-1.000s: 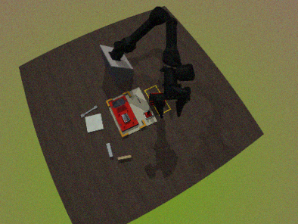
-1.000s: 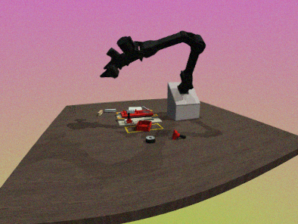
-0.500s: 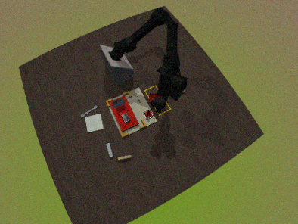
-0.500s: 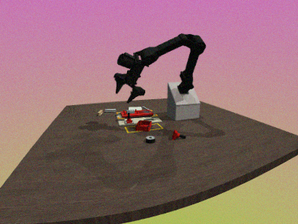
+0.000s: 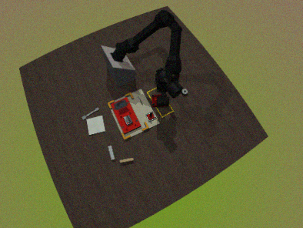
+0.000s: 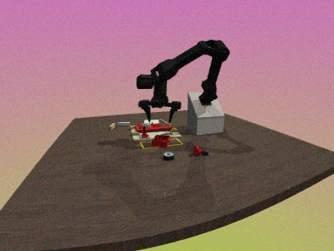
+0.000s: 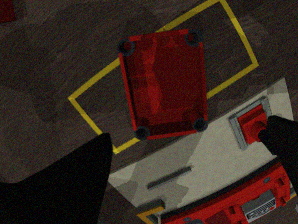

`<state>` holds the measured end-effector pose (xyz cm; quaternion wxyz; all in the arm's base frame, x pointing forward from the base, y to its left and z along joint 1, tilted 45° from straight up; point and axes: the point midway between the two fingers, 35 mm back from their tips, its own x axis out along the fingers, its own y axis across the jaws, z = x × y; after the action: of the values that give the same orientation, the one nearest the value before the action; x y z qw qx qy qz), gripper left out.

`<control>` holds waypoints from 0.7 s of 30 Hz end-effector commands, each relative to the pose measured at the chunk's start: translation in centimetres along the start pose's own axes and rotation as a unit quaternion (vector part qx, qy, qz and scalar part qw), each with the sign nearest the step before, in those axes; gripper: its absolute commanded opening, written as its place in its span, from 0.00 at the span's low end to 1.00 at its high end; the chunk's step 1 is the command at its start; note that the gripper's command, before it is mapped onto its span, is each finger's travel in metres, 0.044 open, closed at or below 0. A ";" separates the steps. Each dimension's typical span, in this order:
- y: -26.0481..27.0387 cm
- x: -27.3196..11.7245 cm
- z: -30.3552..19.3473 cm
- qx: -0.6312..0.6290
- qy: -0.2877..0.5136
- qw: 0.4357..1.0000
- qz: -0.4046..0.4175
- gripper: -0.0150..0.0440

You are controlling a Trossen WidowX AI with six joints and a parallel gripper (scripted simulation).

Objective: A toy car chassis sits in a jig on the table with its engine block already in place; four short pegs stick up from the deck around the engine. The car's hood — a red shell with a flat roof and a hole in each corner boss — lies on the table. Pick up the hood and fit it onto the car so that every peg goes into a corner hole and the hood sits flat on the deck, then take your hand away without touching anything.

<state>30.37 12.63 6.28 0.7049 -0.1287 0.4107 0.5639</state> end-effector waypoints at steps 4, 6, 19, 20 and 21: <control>0.6 0.3 0.0 -0.014 -0.004 1.000 0.018 1.00; 0.6 0.4 0.0 -0.014 -0.004 1.000 0.018 1.00; 0.6 1.5 0.1 -0.015 -0.004 1.000 0.018 1.00; 0.6 1.6 0.1 -0.015 -0.004 1.000 0.018 1.00; 0.6 1.7 0.1 -0.015 -0.004 1.000 0.018 1.00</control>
<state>30.16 13.69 5.64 0.6960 -0.1337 0.3995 0.5814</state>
